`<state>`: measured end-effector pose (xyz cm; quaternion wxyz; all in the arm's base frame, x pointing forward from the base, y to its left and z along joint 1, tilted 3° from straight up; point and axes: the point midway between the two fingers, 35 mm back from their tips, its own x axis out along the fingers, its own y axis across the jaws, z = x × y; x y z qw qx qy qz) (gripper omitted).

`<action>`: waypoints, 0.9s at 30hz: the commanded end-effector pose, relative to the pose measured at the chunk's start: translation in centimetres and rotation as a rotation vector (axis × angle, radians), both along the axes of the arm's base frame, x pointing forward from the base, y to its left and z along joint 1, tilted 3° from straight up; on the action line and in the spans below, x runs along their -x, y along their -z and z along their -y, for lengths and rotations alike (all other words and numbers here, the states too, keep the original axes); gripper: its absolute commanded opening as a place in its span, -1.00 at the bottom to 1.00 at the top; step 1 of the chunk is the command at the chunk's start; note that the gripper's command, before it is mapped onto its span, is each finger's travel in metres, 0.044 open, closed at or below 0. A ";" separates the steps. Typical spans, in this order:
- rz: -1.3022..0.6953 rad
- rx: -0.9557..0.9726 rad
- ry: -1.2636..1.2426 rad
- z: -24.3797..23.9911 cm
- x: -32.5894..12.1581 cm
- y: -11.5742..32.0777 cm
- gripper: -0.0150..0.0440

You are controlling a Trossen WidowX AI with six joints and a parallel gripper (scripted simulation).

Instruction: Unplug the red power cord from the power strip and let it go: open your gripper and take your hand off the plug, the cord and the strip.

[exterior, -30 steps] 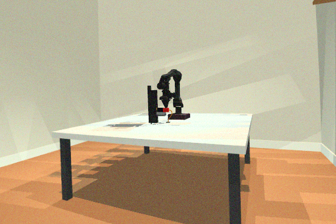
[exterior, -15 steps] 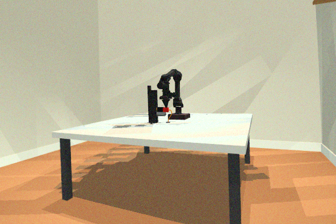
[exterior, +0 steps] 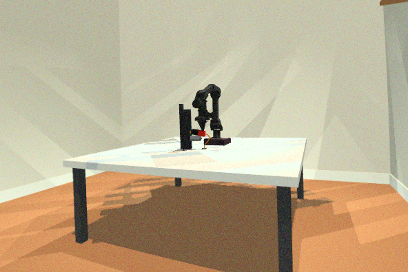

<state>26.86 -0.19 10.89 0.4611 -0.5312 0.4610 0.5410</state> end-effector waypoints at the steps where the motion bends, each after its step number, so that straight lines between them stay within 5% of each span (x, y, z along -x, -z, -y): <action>1: -0.004 -0.009 -0.002 -1.0 0.1 0.0 -0.49; 5: -0.004 -0.010 -0.002 -1.6 0.1 0.0 -0.49; 22: -0.008 -0.010 -0.005 -0.9 0.0 0.0 1.00; 27: -0.008 -0.012 -0.005 -3.7 0.2 -0.6 1.00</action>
